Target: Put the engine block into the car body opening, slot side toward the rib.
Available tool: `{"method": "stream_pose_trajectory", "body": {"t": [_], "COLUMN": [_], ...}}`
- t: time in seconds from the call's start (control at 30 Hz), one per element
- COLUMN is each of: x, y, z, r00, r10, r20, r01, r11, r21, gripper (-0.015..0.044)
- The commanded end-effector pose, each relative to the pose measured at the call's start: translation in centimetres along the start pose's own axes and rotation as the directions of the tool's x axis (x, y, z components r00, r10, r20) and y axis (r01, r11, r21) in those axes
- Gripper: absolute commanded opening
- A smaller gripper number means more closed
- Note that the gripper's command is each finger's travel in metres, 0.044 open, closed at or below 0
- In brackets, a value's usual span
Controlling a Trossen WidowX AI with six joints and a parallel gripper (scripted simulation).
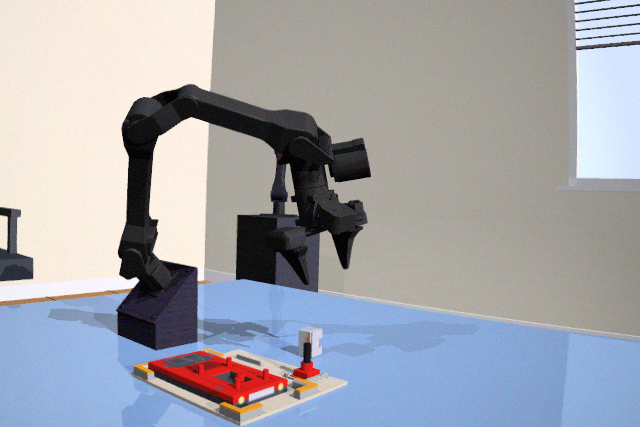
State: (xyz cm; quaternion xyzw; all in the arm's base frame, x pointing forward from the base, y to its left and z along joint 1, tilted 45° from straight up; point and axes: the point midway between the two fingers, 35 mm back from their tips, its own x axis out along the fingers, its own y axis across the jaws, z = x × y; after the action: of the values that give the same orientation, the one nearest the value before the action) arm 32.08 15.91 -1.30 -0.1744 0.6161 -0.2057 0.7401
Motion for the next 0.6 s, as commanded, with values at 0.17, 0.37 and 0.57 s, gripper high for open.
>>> {"method": "stream_pose_trajectory", "body": {"t": [0.17, 0.37, 0.57], "x": [3.8, 4.0, 7.5], "y": [1.6, 1.5, 0.7], "z": [-6.0, -6.1, -6.2], "r00": [0.978, 0.975, 0.975], "r10": [-0.199, -0.214, -0.215], "r20": [-0.058, -0.059, -0.059], "r01": [0.18, 0.193, 0.194], "r11": [0.955, 0.948, 0.948], "r21": [-0.236, -0.253, -0.252], "gripper": [0.044, 0.044, 0.044]}}
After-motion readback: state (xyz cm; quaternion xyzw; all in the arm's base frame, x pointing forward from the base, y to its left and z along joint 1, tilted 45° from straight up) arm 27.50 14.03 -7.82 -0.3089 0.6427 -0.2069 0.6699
